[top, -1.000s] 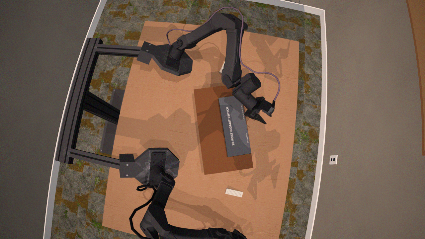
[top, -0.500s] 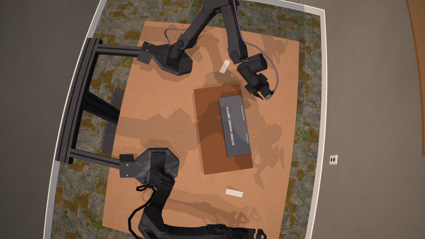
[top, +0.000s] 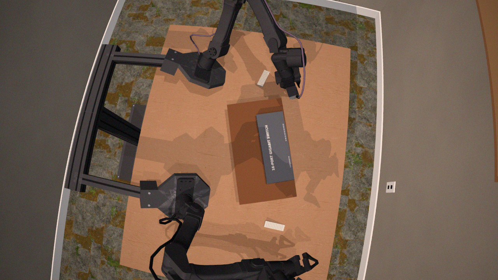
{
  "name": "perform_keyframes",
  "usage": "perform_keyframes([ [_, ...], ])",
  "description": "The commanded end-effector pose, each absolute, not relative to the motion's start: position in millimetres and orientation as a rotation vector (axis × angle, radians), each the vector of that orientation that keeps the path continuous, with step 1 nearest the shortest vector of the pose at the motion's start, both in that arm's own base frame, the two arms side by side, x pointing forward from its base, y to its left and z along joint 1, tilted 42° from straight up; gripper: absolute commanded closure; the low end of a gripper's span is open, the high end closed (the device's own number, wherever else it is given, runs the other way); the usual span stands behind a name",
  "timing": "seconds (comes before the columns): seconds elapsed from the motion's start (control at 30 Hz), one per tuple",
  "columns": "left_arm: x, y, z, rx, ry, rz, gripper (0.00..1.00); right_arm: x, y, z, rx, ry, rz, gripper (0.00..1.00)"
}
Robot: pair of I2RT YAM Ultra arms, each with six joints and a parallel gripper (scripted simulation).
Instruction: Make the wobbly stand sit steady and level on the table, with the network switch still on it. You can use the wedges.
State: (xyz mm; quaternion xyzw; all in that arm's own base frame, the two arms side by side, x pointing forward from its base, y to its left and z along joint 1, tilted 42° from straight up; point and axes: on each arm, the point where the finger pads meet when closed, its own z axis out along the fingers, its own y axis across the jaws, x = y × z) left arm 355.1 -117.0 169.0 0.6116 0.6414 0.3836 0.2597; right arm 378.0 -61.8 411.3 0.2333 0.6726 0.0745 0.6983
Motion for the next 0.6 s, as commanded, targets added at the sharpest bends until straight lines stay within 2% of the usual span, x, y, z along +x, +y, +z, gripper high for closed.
perform_keyframes([
  [0.0, 312, -74, 150, 1.930, 1.783, 1.123, 0.57, 372, -37, 430, 0.313, 1.485, 0.132, 0.00],
  [0.13, 298, -60, 161, 2.030, 1.755, 1.160, 0.57, 372, -26, 435, 0.213, 1.487, 0.093, 0.00],
  [0.17, 285, -47, 151, 2.117, 1.758, 1.171, 0.57, 372, -21, 425, 0.169, 1.509, 0.073, 0.00],
  [0.2, 269, -47, 106, 2.179, 1.772, 1.105, 0.57, 372, -17, 434, 0.133, 1.494, 0.058, 0.00],
  [0.23, 269, -46, 95, 2.209, 1.780, 1.105, 0.57, 372, -13, 434, 0.102, 1.495, 0.049, 0.00],
  [0.27, 286, -38, 122, 2.224, 1.805, 1.178, 0.57, 372, -7, 430, 0.064, 1.504, 0.041, 0.00],
  [0.4, 261, -18, 88, 2.474, 1.804, 1.175, 0.57, 371, 8, 430, -0.059, 1.497, -0.001, 0.00],
  [0.57, 258, -15, 82, 2.495, 1.813, 1.164, 0.57, 372, 13, 421, -0.076, 1.513, 0.004, 0.00],
])
